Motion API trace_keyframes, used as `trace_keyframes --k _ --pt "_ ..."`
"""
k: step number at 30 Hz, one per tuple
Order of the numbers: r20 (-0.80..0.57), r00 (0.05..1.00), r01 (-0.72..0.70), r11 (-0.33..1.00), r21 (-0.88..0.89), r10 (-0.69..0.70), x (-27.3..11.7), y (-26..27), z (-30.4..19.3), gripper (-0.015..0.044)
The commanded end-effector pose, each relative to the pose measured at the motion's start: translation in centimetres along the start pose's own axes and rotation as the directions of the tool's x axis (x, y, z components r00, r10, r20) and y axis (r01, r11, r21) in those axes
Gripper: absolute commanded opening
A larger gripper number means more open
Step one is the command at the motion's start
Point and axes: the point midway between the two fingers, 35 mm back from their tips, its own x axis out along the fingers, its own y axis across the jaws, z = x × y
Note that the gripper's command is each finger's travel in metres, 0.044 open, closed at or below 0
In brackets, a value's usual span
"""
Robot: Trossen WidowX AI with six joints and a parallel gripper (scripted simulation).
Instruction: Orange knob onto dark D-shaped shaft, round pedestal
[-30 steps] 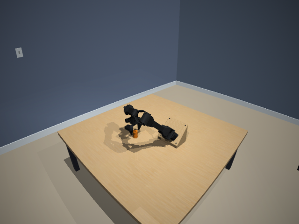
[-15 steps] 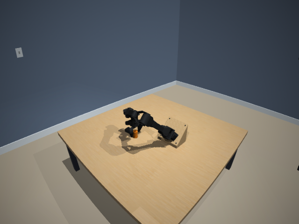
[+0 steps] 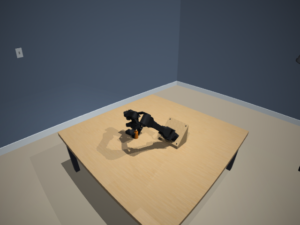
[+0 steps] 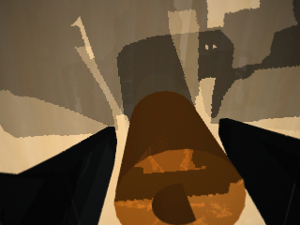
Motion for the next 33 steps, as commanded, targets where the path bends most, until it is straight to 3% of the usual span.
trace_keyframes --k 1,8,13,33 --pt "0.002 1.0 -0.005 1.0 0.002 0.005 0.0 0.1 0.0 0.0177" --pt "0.002 1.0 -0.005 1.0 0.002 0.005 0.0 0.1 0.0 0.0131" --pt "0.007 1.0 0.002 1.0 0.01 -0.002 -1.4 -0.2 0.3 0.0" --pt "0.039 0.999 0.004 0.997 0.075 -0.007 -13.5 -1.1 -0.5 0.0"
